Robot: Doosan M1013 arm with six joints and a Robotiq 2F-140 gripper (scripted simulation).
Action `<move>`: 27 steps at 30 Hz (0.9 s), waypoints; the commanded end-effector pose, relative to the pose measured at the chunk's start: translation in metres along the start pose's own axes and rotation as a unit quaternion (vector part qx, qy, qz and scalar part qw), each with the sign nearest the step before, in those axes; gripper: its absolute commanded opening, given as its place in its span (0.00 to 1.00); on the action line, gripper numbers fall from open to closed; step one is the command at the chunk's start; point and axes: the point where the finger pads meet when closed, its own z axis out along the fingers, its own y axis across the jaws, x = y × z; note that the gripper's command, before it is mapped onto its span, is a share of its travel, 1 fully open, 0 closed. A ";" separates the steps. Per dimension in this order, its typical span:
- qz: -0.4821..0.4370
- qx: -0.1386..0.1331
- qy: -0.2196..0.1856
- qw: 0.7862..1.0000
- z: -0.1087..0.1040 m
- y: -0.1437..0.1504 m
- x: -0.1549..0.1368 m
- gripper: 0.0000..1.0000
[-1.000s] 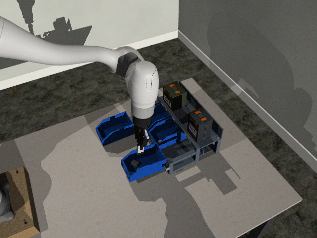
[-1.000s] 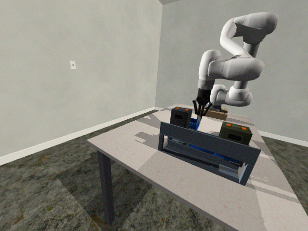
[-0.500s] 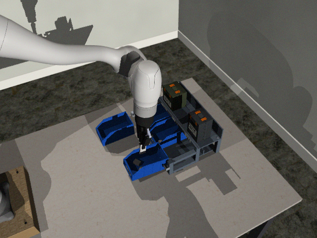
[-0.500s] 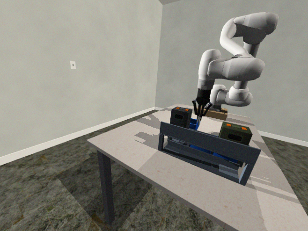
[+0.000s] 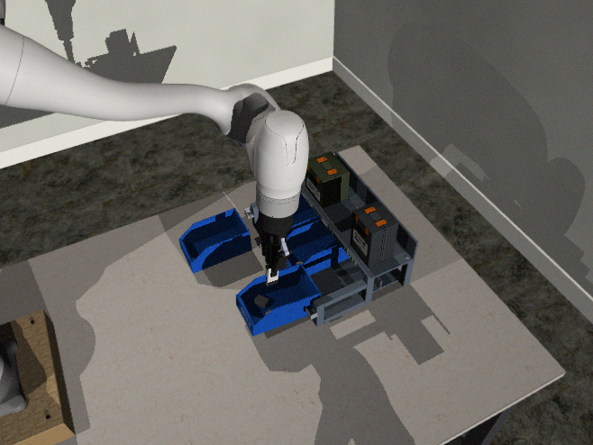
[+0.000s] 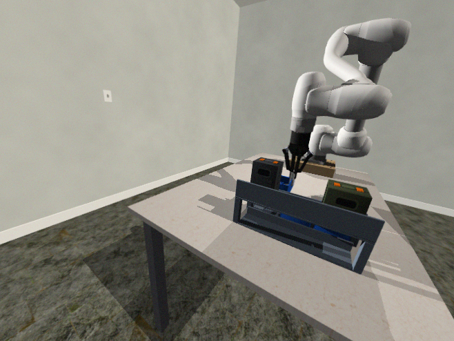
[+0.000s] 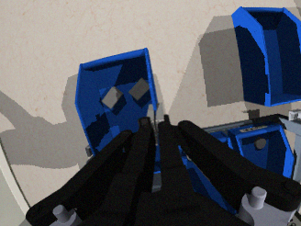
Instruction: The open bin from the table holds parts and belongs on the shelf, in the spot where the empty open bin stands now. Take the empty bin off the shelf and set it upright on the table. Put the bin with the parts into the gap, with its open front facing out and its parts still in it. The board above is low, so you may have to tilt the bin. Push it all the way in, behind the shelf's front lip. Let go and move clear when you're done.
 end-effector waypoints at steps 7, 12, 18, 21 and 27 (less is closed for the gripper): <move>0.000 0.000 0.000 1.000 -0.001 0.000 -0.008 0.10; 0.000 0.000 0.000 1.000 -0.002 0.000 -0.014 0.10; 0.000 0.000 0.000 1.000 -0.003 0.000 -0.021 0.10; 0.000 0.000 0.000 1.000 -0.003 0.000 -0.022 0.10; 0.000 0.000 0.000 1.000 -0.004 0.000 -0.030 0.10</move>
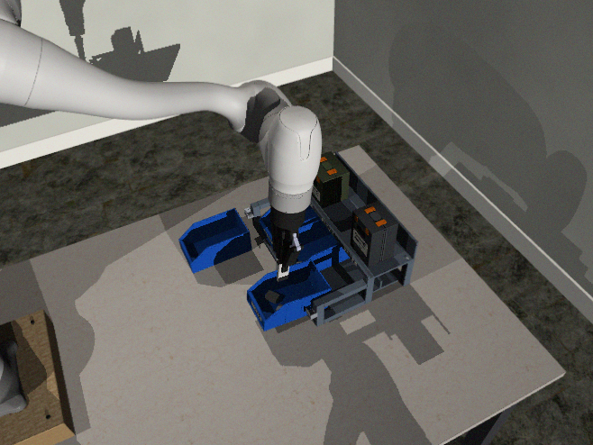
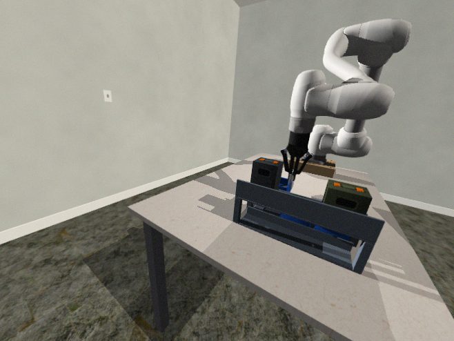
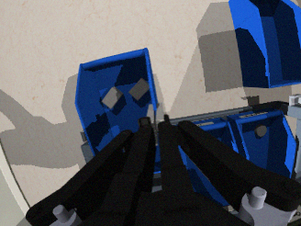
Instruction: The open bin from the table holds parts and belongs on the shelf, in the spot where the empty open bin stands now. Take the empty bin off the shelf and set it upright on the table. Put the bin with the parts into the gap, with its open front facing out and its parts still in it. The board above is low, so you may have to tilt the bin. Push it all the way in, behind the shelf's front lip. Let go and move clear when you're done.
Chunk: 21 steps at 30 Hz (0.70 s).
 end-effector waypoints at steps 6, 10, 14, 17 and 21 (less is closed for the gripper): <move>0.000 0.000 0.000 1.000 -0.001 0.000 -0.008 0.10; 0.000 0.000 0.000 1.000 -0.001 0.000 -0.011 0.10; 0.000 0.000 0.000 1.000 -0.002 0.000 -0.015 0.10; 0.000 0.000 0.000 1.000 -0.002 0.000 -0.018 0.10; 0.000 0.000 0.000 1.000 -0.003 0.000 -0.021 0.10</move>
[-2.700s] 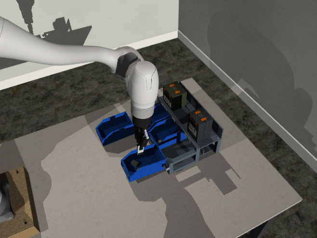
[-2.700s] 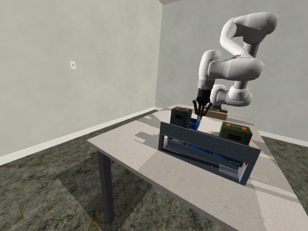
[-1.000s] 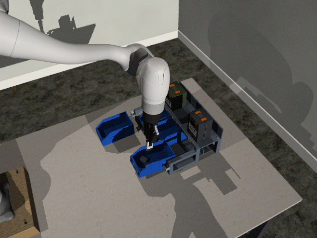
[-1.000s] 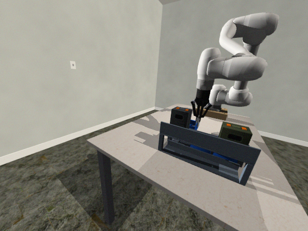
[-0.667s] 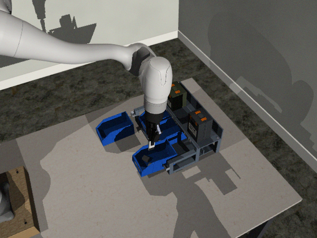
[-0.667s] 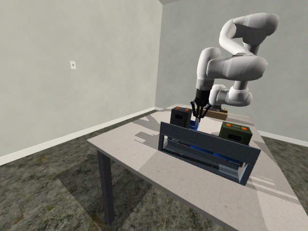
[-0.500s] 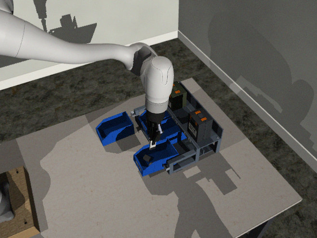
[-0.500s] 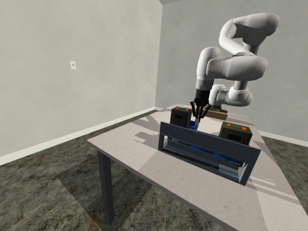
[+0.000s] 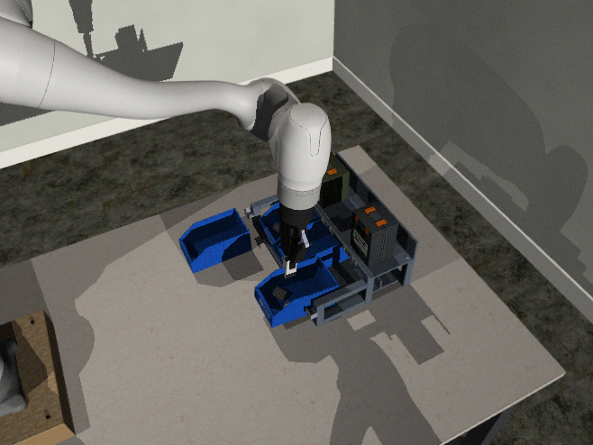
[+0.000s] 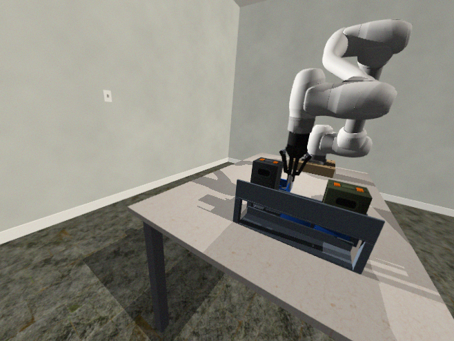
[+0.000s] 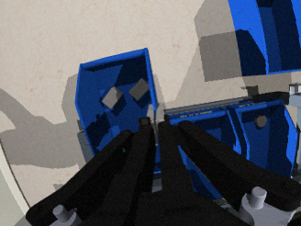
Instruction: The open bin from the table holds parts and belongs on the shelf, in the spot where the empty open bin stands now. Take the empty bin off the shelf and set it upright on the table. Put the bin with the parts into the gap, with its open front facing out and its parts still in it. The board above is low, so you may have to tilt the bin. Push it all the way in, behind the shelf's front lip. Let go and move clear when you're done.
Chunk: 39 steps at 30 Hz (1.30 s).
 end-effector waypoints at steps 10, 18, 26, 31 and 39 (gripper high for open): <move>0.000 0.000 0.000 1.000 -0.001 0.000 -0.007 0.10; 0.000 0.000 0.000 1.000 -0.002 0.000 -0.012 0.10; 0.000 0.000 0.000 1.000 -0.002 0.000 -0.014 0.10; 0.000 0.000 0.000 1.000 -0.002 0.000 -0.015 0.10; 0.000 0.000 0.000 1.000 -0.002 0.000 -0.016 0.10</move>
